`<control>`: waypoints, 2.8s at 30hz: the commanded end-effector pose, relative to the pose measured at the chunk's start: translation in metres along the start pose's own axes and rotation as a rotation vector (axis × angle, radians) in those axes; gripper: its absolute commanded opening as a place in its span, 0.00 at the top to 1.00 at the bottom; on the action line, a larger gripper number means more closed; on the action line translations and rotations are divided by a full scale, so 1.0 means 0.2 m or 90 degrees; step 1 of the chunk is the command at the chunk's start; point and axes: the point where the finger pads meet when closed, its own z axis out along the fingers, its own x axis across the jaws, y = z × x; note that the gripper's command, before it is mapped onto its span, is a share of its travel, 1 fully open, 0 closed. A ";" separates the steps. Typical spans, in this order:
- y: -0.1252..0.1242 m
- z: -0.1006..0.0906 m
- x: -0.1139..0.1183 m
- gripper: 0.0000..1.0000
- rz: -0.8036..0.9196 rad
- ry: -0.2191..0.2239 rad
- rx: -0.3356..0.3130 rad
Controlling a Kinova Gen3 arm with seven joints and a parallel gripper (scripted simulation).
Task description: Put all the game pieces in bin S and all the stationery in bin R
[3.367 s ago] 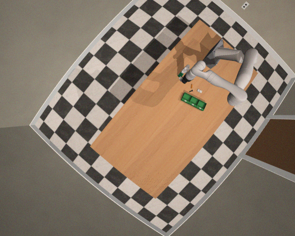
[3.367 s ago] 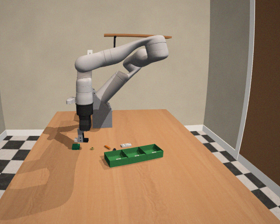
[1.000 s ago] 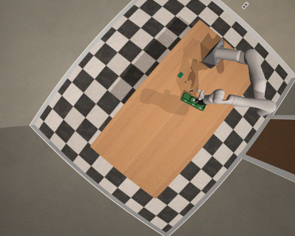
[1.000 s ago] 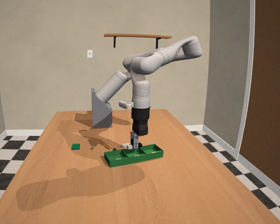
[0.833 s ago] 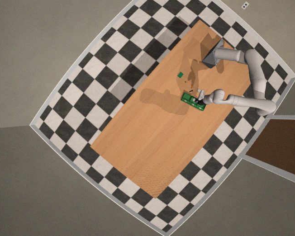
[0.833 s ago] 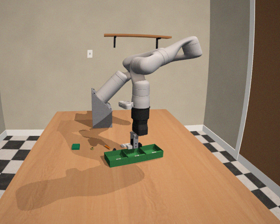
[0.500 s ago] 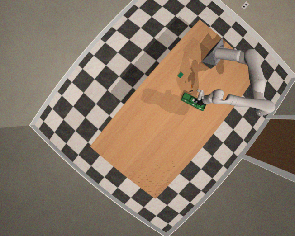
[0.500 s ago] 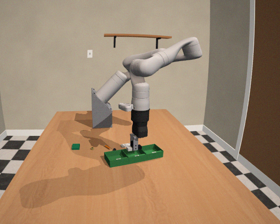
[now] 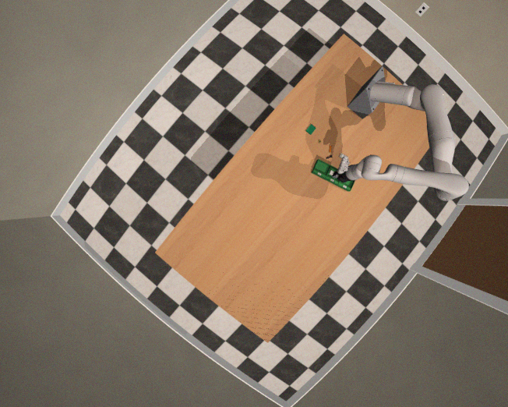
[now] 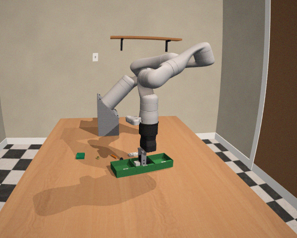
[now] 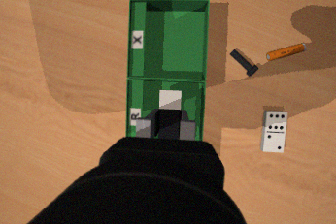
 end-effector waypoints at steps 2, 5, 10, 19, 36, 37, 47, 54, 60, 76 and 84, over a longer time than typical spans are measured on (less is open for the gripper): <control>-0.01 0.01 0.01 0.55 0.001 0.002 0.000; -0.01 0.01 0.01 0.55 0.001 0.002 0.000; -0.01 0.01 0.01 0.55 0.001 0.002 0.000; -0.01 0.01 0.01 0.38 0.001 0.002 0.000; -0.01 -0.02 0.01 0.38 0.001 0.002 0.000; -0.01 -0.02 0.01 0.38 0.001 0.002 0.000; -0.01 -0.08 0.01 0.38 0.001 0.002 0.000; -0.01 -0.12 0.01 0.38 0.001 0.002 0.000; -0.01 -0.18 0.01 0.38 0.001 0.002 0.000; -0.30 -0.20 0.24 0.00 0.287 0.002 0.001; -0.50 -0.22 0.39 0.00 0.478 0.002 0.001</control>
